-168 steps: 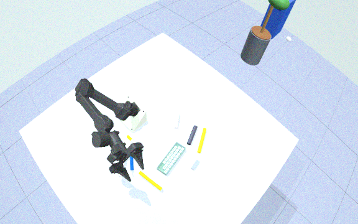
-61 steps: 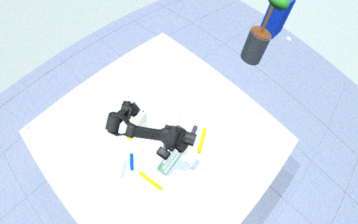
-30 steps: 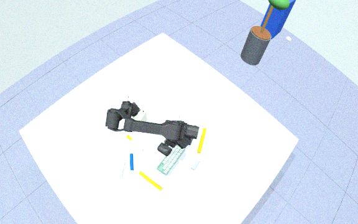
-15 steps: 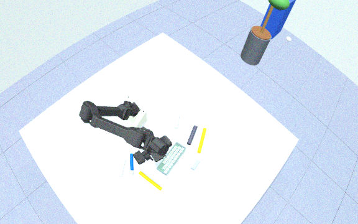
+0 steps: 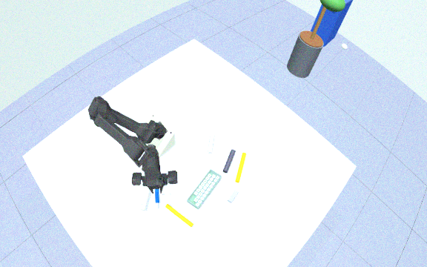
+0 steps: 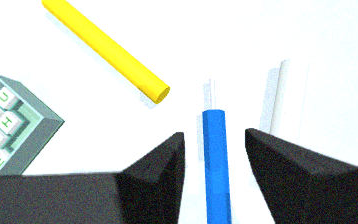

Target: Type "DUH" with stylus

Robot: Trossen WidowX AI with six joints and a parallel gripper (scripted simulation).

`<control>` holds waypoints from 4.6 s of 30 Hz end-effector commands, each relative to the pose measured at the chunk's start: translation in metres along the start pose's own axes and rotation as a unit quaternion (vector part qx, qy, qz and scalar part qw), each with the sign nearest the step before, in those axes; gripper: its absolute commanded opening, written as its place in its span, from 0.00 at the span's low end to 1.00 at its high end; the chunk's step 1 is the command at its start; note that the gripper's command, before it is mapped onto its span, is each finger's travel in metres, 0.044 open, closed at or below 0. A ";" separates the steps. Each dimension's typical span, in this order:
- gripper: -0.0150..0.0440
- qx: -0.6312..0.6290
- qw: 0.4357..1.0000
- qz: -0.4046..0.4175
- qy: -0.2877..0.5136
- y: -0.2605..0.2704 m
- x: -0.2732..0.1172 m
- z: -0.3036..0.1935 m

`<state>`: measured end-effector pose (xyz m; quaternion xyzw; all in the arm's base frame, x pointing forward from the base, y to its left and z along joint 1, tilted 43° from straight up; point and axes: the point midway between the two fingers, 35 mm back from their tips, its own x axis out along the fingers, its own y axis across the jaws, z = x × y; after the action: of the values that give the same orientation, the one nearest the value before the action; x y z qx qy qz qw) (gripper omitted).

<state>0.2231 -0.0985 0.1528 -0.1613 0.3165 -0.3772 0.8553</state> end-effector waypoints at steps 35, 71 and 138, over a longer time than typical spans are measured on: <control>0.51 0.008 1.000 -0.008 -0.007 -0.004 0.022 -0.016; 0.51 0.007 1.000 -0.008 -0.008 -0.005 0.046 -0.030; 0.25 0.083 0.982 0.119 0.118 0.045 0.014 0.014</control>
<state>0.2567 -0.0839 0.1347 -0.0341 0.3849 -0.3233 0.8638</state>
